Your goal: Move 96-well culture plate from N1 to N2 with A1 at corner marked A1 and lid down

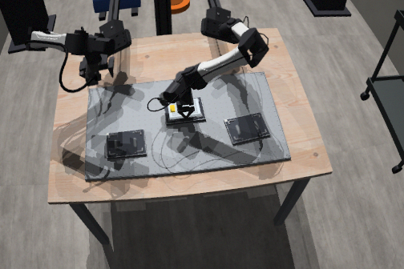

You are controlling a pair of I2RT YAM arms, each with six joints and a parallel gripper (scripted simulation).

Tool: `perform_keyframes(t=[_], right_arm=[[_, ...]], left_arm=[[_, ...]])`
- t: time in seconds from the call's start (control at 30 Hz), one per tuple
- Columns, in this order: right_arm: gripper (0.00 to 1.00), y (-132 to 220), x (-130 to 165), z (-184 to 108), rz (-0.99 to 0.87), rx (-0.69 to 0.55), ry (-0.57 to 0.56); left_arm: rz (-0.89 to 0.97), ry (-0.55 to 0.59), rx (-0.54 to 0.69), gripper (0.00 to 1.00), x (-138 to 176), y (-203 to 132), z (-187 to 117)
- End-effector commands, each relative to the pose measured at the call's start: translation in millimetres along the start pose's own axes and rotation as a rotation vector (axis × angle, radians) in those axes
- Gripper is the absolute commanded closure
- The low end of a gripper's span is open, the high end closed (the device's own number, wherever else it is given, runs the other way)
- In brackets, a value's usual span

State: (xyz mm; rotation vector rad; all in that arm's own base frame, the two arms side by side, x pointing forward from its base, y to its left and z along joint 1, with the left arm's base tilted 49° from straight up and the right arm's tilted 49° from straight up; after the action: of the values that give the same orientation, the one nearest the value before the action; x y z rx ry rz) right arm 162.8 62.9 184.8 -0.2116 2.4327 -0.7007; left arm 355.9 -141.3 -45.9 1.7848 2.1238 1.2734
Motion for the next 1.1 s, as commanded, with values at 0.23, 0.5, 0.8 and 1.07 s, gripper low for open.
perform_keyframes(t=[0.23,0.5,0.8,1.07], right_arm=[[0.00,0.8,3.2,-1.4,-0.019,0.094,0.039],[0.00,0.8,3.2,-1.4,-0.019,0.094,0.039],[0.00,0.8,3.2,-1.4,-0.019,0.094,0.039],[0.00,0.8,3.2,-1.4,-0.019,0.094,0.039]], left_arm=[[0.006,0.014,0.027,1.00,5.7,-7.6,7.4],[0.006,0.014,0.027,1.00,5.7,-7.6,7.4],[0.009,-0.027,-0.007,1.00,-4.4,-1.4,-15.6],[-0.007,-0.032,-0.021,1.00,-7.5,6.0,-31.2]])
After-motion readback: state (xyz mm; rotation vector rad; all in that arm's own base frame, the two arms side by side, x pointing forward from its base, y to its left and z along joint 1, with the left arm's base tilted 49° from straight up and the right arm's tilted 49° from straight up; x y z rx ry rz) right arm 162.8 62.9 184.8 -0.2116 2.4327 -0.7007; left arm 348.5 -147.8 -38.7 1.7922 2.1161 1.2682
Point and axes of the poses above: on each arm, the point where the finger pads meet when closed, its own z axis out along the fingers, its own y axis across the jaws, x = y × z, the point moved 1 cm from there along -z, back along the fingers, and after that the axes turned 8 degrees about -z, right-handed, at the moved point
